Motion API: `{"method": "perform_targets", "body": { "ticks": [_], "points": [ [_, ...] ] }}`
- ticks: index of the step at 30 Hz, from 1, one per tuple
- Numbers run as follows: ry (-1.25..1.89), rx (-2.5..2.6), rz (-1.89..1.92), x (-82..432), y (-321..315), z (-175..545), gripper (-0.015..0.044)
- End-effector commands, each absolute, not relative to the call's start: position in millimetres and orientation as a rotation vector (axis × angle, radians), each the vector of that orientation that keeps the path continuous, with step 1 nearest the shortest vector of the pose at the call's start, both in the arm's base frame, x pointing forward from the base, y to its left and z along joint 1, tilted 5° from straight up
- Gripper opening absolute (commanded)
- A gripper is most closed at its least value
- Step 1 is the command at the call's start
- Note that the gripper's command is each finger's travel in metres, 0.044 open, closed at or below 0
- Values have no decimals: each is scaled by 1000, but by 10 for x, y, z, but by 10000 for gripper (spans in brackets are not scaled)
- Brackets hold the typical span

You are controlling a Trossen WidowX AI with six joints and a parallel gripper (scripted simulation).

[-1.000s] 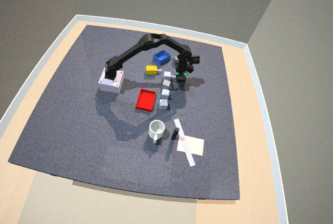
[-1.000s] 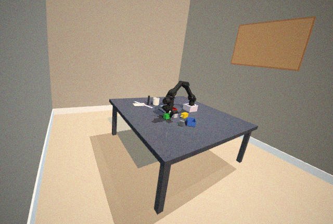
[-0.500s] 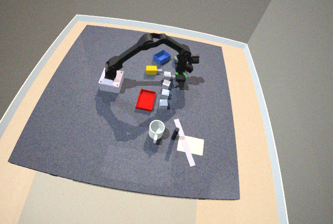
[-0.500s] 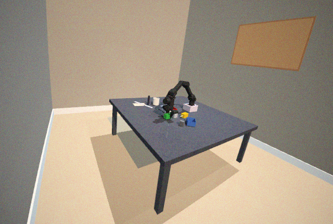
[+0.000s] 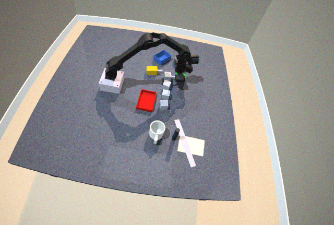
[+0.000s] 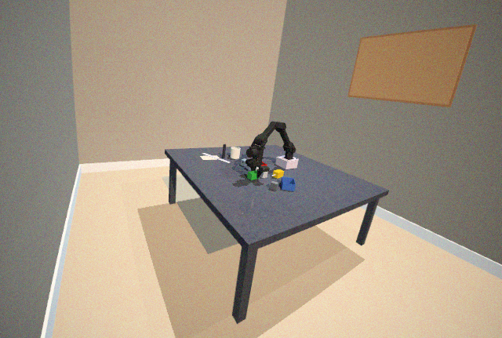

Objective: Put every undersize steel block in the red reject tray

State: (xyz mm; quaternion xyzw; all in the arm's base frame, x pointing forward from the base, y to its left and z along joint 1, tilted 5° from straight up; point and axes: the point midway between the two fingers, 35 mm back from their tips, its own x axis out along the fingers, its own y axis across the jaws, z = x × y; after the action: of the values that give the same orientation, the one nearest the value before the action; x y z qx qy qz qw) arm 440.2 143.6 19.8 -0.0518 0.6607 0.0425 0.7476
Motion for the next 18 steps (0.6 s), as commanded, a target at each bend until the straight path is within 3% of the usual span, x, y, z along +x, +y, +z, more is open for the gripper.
{"method": "perform_targets", "body": {
  "ticks": [1, 18],
  "points": [
    [1435, -110, 89, 4395, 1432, 239, 0],
    [1435, -110, 89, 4346, 1428, 241, 0]
  ]
}}
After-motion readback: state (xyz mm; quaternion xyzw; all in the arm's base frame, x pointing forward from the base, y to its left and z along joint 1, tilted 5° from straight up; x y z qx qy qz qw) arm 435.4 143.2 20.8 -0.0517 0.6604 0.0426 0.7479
